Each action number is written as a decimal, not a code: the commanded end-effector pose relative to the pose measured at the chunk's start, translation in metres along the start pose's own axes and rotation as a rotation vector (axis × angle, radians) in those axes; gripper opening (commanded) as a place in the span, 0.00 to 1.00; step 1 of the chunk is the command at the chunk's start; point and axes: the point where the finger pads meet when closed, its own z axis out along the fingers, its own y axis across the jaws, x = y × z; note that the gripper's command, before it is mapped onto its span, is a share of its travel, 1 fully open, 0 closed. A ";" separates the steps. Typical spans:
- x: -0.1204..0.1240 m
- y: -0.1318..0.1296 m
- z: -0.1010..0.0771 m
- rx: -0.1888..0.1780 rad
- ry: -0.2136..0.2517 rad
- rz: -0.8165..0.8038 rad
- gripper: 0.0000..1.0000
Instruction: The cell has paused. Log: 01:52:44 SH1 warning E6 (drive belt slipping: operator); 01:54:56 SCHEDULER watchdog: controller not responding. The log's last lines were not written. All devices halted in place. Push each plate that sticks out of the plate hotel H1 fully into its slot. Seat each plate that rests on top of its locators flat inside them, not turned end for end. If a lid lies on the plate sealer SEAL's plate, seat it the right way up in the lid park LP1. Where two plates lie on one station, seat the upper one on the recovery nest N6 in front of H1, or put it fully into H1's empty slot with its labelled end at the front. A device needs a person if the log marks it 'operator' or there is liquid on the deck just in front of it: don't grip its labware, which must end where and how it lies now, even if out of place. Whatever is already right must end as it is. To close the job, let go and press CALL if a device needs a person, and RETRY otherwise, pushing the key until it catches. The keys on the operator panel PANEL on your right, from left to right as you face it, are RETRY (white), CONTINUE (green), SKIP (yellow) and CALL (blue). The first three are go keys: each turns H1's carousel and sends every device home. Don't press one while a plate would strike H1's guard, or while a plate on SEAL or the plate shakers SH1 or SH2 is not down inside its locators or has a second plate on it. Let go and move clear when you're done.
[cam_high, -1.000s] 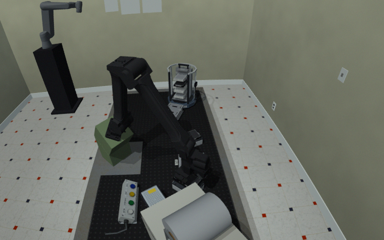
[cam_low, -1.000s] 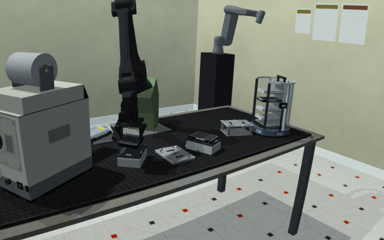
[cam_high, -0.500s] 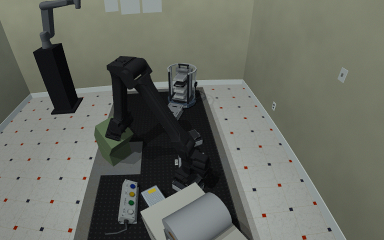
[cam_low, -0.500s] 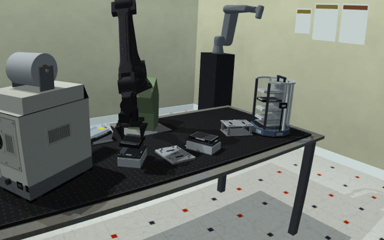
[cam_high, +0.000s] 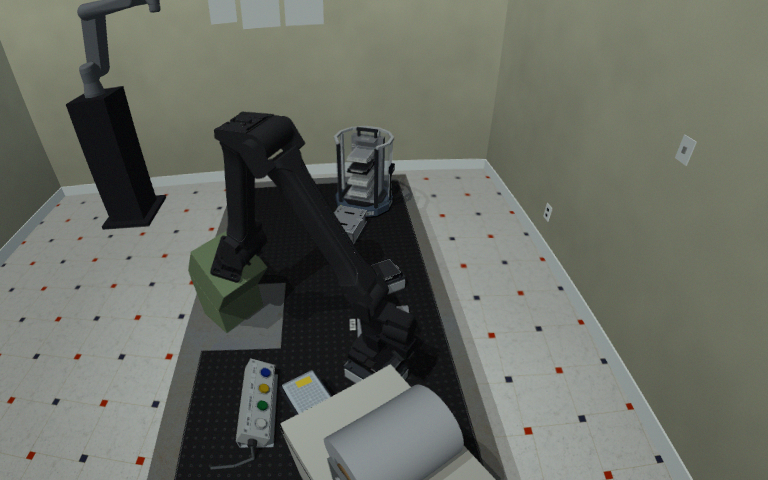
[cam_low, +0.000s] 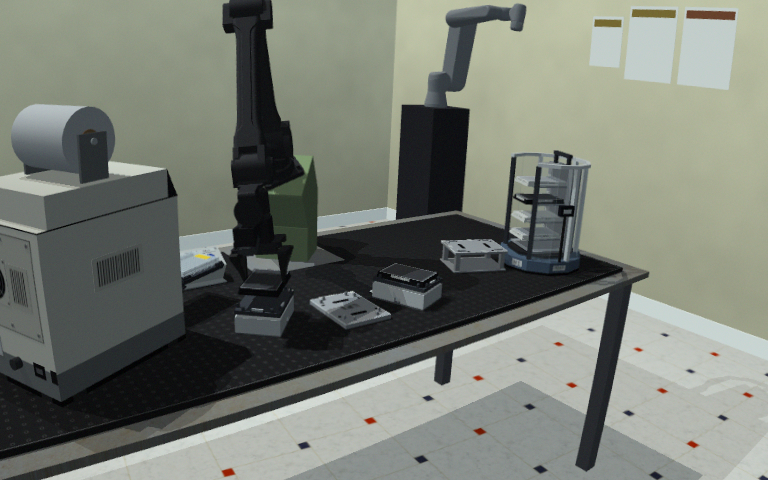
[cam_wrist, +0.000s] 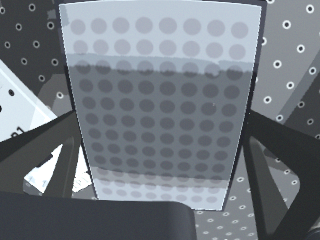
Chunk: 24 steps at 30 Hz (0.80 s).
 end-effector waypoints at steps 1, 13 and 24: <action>0.004 -0.005 0.008 0.006 0.009 -0.008 0.82; 0.005 -0.004 0.008 0.004 0.009 -0.010 0.82; 0.006 -0.006 0.008 0.006 0.009 -0.007 0.82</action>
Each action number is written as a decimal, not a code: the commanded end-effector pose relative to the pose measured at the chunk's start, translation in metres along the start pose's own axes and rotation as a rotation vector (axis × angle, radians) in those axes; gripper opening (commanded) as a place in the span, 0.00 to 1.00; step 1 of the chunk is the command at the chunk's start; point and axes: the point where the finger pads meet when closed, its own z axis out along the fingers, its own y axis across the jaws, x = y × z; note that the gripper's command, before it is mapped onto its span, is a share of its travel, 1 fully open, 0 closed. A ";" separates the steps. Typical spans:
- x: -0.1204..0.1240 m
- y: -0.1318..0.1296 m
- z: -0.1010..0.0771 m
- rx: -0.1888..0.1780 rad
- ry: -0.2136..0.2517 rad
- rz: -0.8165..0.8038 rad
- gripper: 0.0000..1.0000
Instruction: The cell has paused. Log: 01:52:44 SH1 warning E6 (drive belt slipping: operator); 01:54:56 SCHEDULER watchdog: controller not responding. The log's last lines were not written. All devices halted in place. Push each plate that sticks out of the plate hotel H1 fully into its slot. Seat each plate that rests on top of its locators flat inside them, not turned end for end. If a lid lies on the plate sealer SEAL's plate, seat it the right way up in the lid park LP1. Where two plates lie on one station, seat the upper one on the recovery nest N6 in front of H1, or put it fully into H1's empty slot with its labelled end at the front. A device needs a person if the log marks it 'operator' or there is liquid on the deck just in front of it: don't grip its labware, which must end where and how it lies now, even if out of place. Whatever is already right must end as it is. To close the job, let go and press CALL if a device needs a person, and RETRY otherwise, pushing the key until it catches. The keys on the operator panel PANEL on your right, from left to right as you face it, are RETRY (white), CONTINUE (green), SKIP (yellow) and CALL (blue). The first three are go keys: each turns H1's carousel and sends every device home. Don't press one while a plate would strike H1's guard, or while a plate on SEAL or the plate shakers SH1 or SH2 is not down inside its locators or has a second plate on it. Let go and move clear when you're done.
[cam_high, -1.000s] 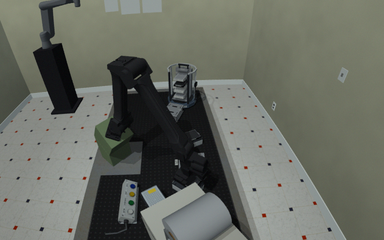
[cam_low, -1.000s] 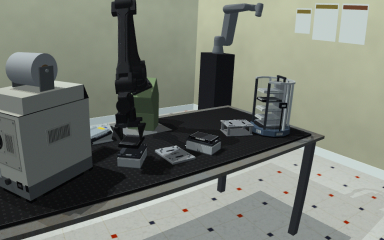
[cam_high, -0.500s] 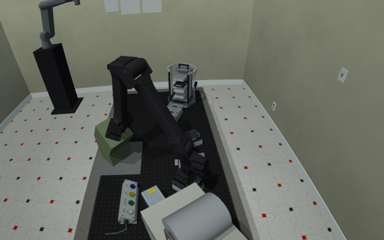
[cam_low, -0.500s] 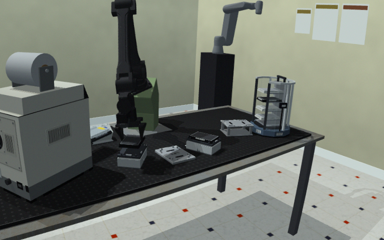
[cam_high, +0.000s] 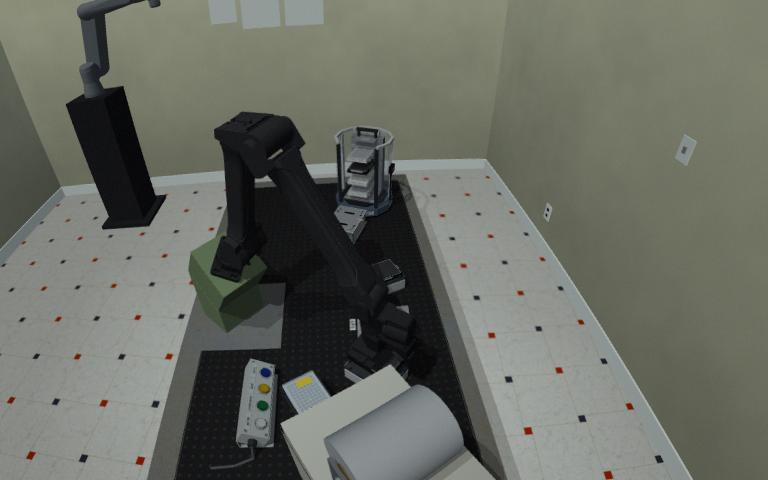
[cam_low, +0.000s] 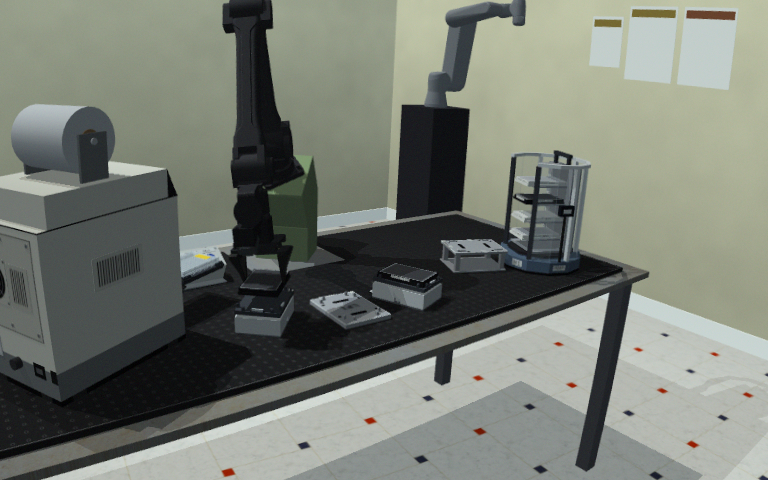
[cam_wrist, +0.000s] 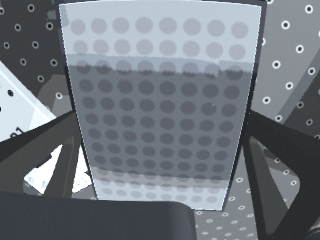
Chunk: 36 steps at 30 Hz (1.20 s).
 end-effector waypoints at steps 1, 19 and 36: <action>0.006 -0.005 0.008 0.005 0.011 -0.006 0.82; -0.001 -0.005 0.006 0.004 0.004 -0.007 0.82; -0.009 -0.004 0.003 0.003 -0.006 -0.006 0.82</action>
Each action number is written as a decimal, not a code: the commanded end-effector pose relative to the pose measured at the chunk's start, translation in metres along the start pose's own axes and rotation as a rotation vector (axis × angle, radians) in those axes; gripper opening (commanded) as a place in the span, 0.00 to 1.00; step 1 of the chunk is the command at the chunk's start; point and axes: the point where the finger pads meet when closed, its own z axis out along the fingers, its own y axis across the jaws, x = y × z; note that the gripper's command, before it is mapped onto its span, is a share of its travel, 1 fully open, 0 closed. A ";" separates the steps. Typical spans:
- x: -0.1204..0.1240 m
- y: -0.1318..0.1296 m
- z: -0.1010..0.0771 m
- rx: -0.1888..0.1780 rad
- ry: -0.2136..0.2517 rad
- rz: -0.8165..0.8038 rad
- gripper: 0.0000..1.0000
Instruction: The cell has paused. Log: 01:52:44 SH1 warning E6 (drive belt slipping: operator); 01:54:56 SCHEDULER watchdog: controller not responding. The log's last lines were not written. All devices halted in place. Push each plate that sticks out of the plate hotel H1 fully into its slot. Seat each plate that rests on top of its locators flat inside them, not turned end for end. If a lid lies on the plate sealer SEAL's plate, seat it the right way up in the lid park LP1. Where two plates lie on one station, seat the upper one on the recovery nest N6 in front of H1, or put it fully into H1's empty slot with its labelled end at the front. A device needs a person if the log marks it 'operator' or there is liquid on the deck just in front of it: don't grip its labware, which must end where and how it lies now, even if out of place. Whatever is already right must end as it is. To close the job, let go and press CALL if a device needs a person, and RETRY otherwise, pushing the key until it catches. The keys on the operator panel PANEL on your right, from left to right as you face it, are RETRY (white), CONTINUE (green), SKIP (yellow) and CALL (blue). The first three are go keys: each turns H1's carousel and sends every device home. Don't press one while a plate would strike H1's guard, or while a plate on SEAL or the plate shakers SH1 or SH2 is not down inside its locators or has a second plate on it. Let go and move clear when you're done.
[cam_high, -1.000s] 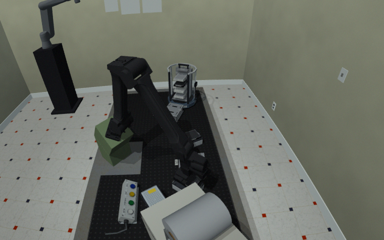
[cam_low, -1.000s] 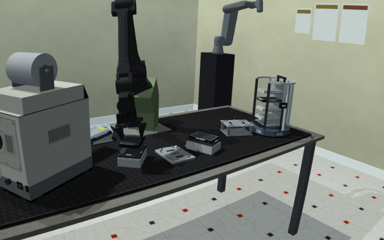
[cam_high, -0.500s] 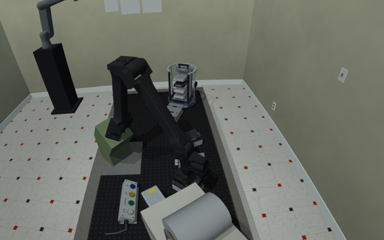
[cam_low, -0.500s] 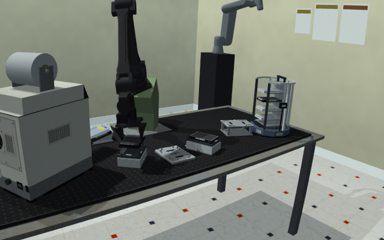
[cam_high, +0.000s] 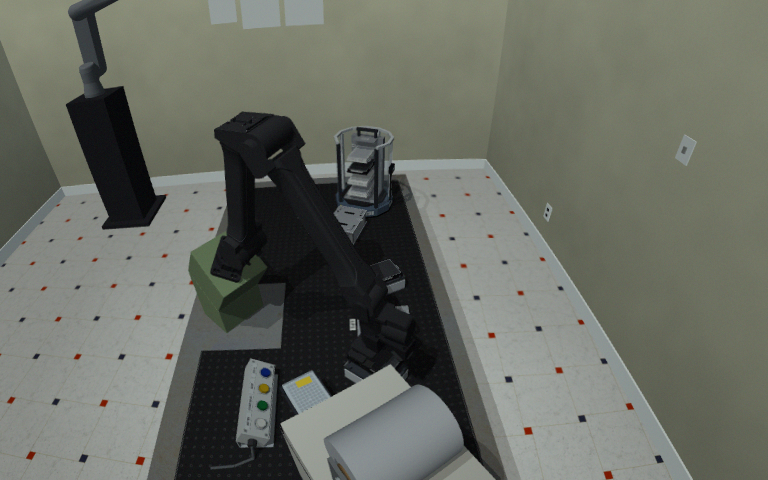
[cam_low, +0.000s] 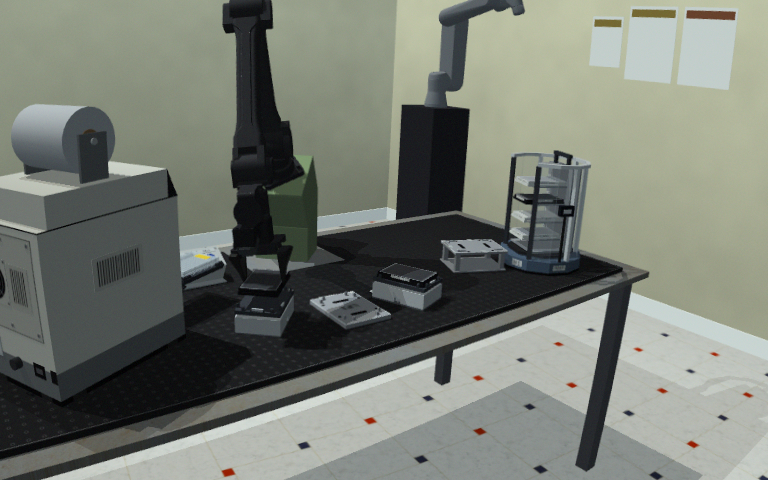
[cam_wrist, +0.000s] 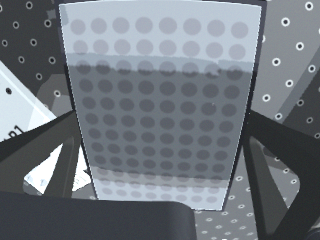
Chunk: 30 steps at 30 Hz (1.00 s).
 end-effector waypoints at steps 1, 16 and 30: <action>-0.012 -0.003 0.002 0.002 -0.011 -0.006 0.82; -0.017 -0.003 0.001 0.002 -0.015 -0.006 0.82; -0.021 -0.003 0.006 0.000 -0.029 -0.006 0.82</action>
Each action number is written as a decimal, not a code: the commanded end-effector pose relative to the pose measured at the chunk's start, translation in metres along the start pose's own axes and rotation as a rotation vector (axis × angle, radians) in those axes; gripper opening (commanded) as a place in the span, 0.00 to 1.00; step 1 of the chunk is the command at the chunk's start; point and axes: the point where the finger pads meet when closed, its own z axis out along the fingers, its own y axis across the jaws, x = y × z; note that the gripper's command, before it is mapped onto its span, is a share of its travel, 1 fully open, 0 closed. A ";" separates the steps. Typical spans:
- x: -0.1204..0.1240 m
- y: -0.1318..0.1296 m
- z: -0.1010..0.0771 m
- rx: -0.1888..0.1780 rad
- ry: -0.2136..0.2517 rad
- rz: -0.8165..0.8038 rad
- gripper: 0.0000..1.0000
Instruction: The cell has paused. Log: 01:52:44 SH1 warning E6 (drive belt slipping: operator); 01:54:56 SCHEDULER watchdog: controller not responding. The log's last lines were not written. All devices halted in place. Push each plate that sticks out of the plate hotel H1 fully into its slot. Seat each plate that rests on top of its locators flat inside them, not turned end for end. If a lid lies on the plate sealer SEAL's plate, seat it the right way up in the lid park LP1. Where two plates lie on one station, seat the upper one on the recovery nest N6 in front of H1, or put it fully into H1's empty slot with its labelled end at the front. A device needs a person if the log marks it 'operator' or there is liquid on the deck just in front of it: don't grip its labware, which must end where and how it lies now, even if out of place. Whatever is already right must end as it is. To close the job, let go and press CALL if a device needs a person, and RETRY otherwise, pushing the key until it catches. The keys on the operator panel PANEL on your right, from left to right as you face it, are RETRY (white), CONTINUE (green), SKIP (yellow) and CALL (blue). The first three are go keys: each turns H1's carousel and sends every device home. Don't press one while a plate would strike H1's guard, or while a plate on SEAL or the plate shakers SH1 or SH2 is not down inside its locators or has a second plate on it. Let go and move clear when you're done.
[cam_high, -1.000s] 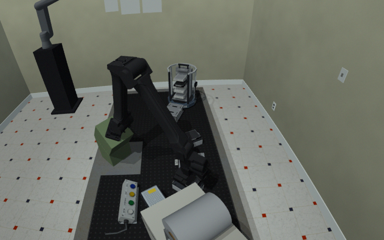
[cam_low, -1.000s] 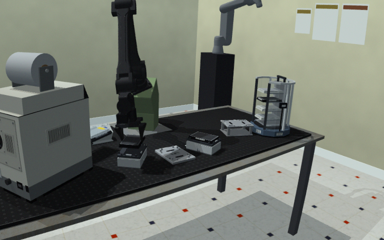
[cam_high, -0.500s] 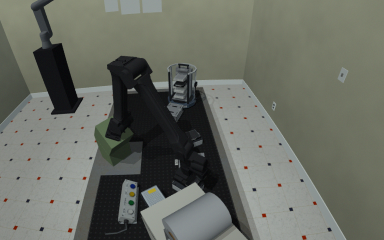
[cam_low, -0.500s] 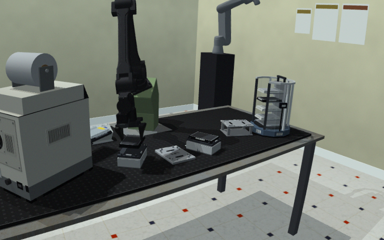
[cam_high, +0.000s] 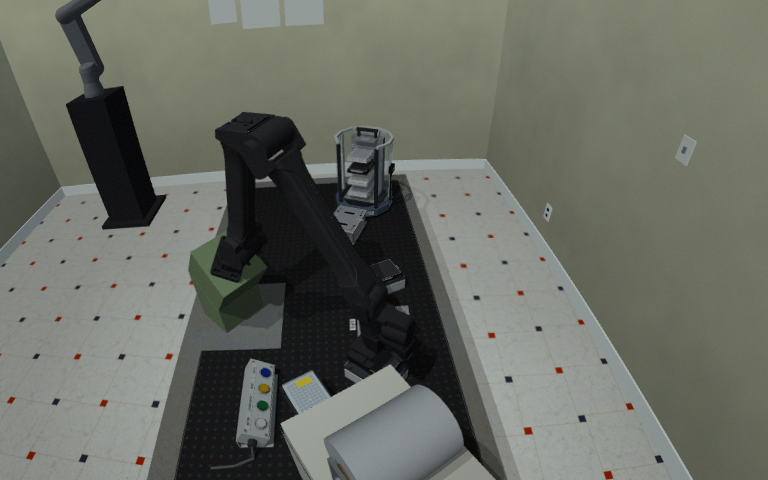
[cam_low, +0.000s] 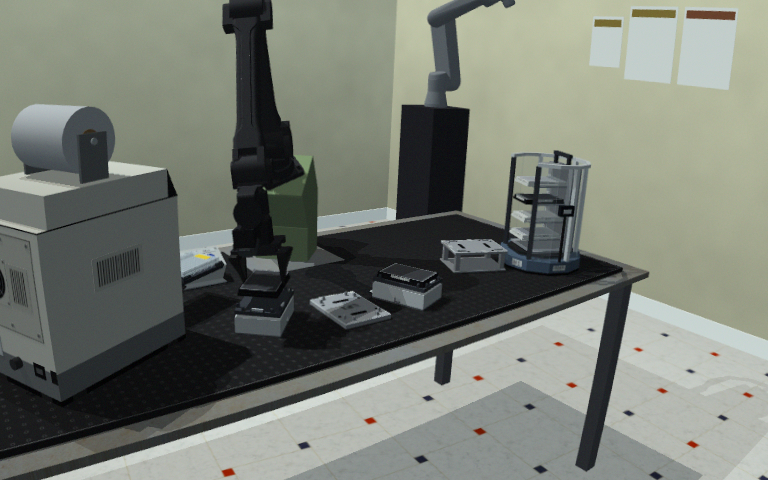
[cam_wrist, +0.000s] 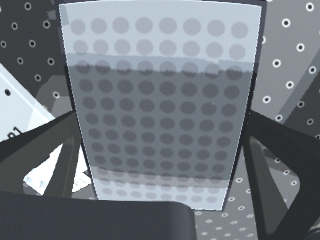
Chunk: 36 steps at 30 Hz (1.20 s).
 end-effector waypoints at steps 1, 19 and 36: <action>-0.021 -0.003 0.005 0.001 -0.029 -0.005 0.82; -0.021 -0.003 0.012 0.001 -0.028 -0.005 0.82; -0.012 -0.004 0.017 0.001 -0.015 -0.006 0.82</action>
